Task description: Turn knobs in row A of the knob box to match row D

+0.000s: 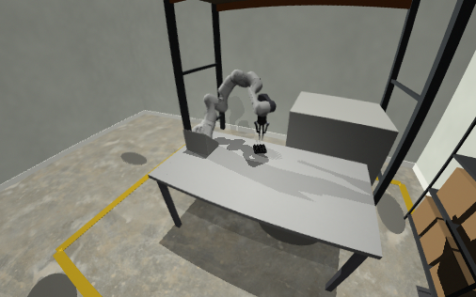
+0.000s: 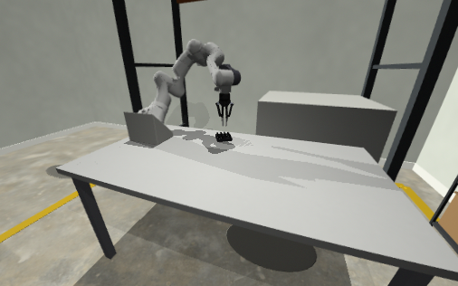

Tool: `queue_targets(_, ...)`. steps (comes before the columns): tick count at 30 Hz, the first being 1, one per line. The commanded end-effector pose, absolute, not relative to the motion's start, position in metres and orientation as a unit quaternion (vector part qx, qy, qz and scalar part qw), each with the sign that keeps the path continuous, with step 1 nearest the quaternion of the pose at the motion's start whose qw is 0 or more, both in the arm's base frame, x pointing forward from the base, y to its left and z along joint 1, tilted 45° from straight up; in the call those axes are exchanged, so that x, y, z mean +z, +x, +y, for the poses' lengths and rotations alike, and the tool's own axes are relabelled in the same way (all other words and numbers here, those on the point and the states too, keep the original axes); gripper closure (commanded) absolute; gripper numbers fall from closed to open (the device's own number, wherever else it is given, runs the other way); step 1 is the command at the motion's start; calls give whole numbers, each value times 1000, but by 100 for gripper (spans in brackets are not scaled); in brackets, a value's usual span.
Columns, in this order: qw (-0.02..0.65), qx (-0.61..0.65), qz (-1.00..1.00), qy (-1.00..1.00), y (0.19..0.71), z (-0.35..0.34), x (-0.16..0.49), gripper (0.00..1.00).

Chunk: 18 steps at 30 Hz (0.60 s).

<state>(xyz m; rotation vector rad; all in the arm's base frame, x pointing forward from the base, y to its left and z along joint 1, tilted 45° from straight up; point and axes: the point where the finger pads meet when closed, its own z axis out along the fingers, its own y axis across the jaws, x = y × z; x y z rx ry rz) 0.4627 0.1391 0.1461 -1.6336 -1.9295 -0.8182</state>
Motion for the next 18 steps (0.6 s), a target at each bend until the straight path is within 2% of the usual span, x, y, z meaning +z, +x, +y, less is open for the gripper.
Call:
queue_targets(1, 213, -319, -748, -541, 463, 137, 144, 88)
queue_targets(18, 177, -340, -800, -462, 463, 135, 146, 88)
